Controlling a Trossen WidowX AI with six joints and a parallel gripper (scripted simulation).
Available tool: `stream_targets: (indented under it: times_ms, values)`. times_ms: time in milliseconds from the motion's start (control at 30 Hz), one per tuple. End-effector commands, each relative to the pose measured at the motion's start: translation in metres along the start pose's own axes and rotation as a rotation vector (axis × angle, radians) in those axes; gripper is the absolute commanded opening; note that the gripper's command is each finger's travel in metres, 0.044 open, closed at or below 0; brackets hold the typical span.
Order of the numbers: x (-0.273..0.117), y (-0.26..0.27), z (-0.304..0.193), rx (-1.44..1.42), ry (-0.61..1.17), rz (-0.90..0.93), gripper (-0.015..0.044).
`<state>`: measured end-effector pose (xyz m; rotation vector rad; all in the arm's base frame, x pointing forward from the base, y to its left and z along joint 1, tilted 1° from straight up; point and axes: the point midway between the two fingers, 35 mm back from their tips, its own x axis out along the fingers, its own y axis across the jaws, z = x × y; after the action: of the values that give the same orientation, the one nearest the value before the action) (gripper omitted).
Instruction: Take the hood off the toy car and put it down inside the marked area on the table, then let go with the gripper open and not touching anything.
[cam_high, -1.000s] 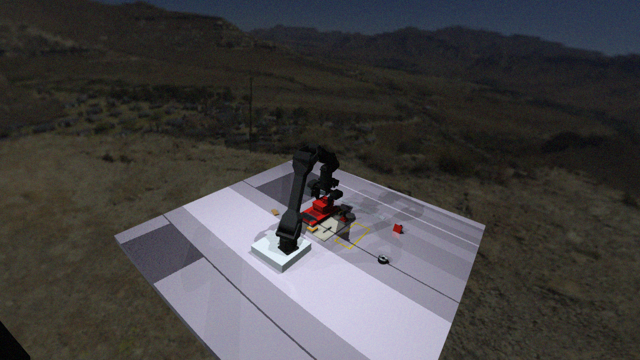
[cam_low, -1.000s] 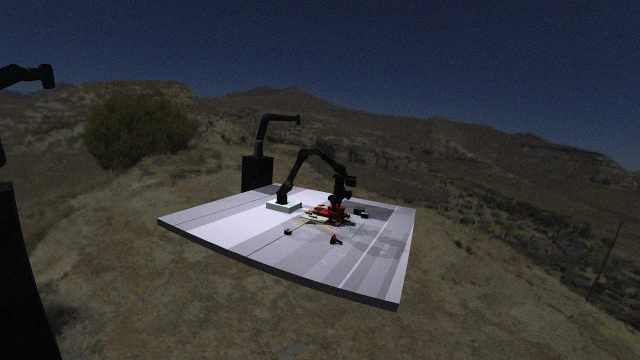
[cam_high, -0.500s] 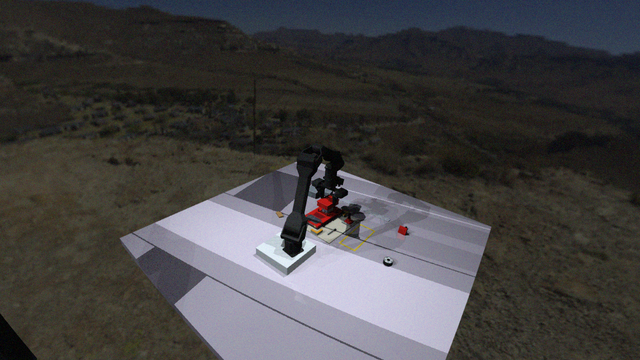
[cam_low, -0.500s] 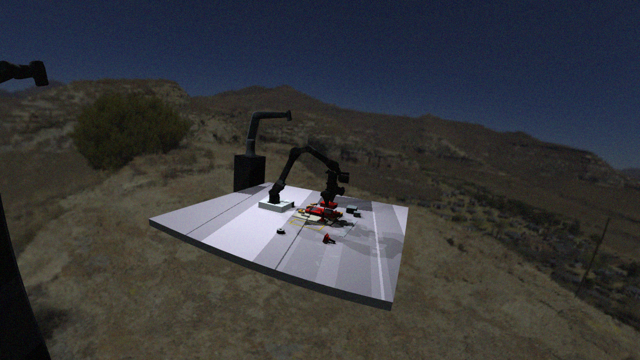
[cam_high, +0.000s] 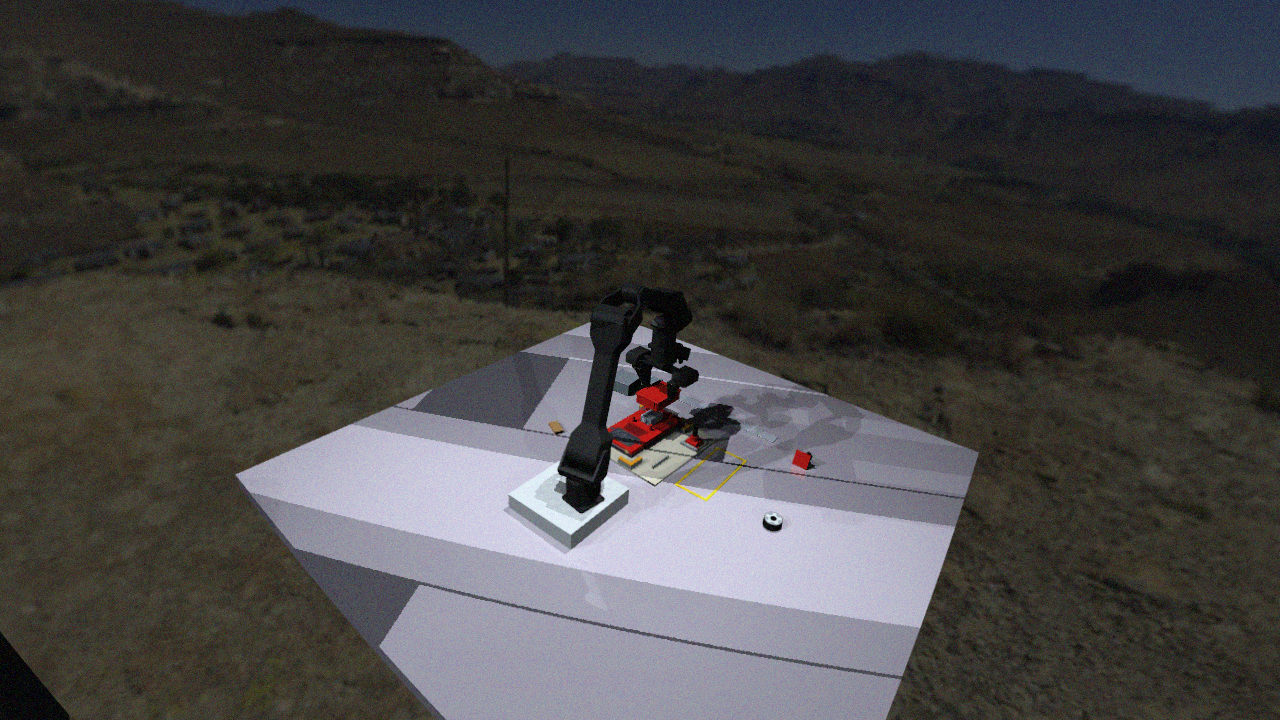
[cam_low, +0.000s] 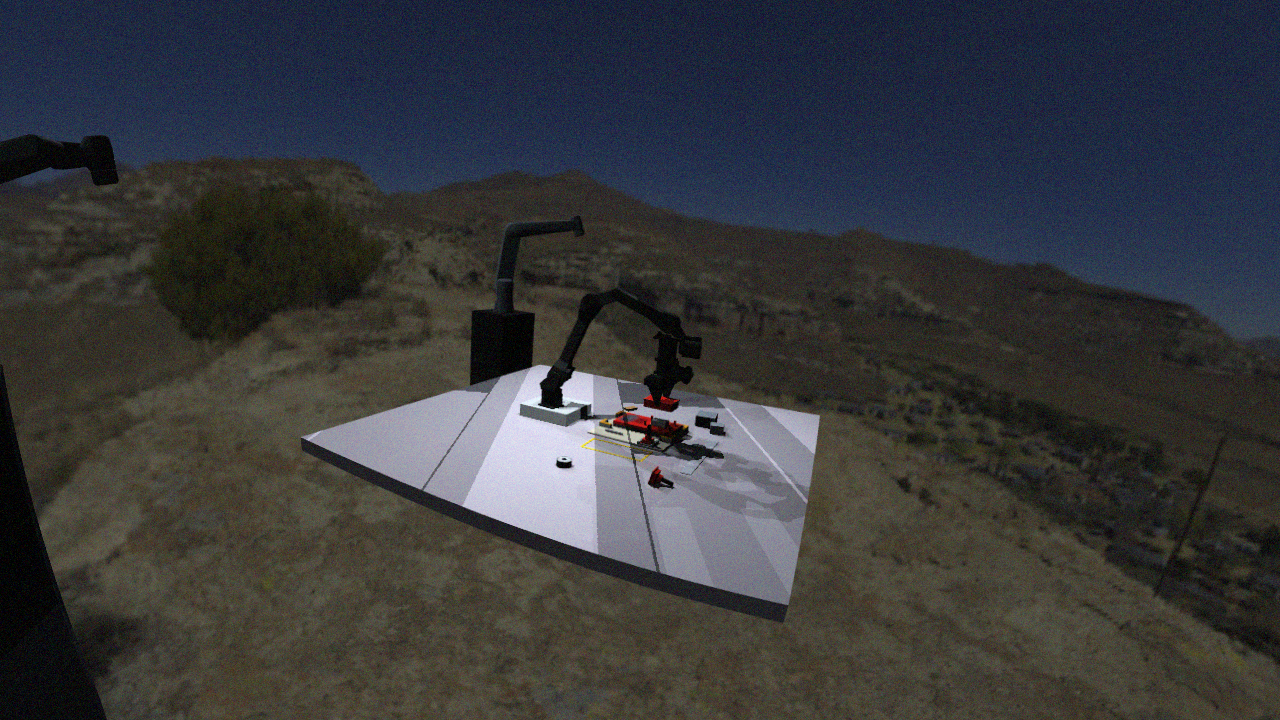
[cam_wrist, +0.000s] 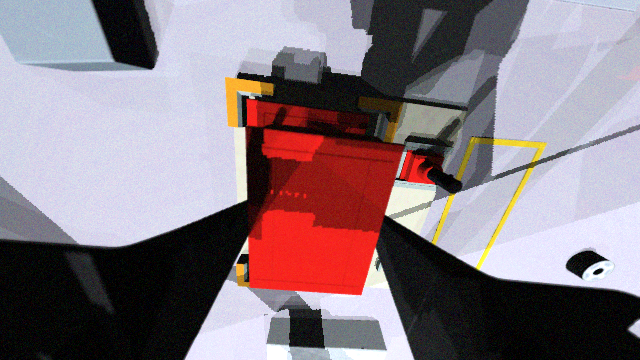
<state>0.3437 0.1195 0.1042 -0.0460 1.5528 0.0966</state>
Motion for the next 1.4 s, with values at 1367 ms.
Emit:
stream_targets:
  times_ms: [1367]
  values:
    - [-0.008, -0.209, -0.044, -0.003, -0.005, -0.014, 0.0000]
